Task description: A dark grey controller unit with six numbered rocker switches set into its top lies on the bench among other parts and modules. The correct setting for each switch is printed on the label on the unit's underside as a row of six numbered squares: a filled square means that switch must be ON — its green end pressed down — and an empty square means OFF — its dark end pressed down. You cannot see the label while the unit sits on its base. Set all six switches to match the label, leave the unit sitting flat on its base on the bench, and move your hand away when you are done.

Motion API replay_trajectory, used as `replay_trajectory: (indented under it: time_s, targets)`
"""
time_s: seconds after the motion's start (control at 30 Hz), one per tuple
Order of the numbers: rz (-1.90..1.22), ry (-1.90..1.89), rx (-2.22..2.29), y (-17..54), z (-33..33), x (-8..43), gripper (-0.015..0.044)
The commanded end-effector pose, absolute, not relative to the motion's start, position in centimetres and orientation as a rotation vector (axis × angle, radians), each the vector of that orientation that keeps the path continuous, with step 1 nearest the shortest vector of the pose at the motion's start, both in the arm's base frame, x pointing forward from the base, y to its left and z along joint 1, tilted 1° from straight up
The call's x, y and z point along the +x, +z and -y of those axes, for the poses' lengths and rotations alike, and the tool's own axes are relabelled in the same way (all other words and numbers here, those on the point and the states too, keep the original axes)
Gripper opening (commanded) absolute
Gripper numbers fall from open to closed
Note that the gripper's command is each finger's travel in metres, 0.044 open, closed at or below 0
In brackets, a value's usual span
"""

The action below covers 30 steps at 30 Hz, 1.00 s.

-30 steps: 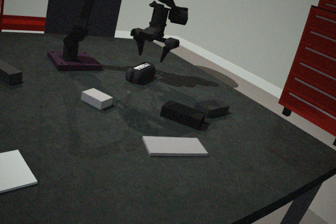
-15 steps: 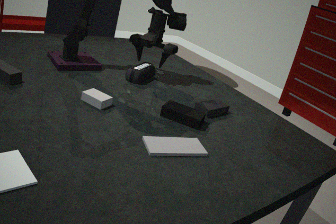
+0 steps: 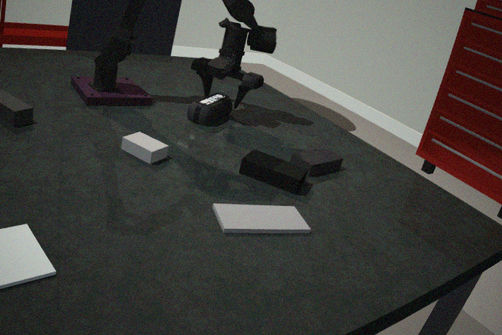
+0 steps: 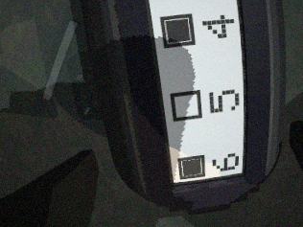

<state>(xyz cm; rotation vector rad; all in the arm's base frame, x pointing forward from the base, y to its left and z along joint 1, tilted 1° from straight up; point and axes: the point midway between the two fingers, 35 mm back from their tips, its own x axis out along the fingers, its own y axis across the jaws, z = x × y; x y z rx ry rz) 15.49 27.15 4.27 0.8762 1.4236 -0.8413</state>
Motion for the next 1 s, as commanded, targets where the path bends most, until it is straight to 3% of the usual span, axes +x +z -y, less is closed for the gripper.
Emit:
replay_trajectory:
  time_s: [0.0, 0.17, 0.97]
  targets:
    - [-1.416, -0.85, 0.873, 3.88, -27.0, 15.49, 0.0355]
    - [-1.416, -0.85, 0.873, 3.88, -27.0, 15.49, 0.0326]
    - [-1.416, -0.85, 0.873, 4.59, -26.77, 15.6, 0.0336]
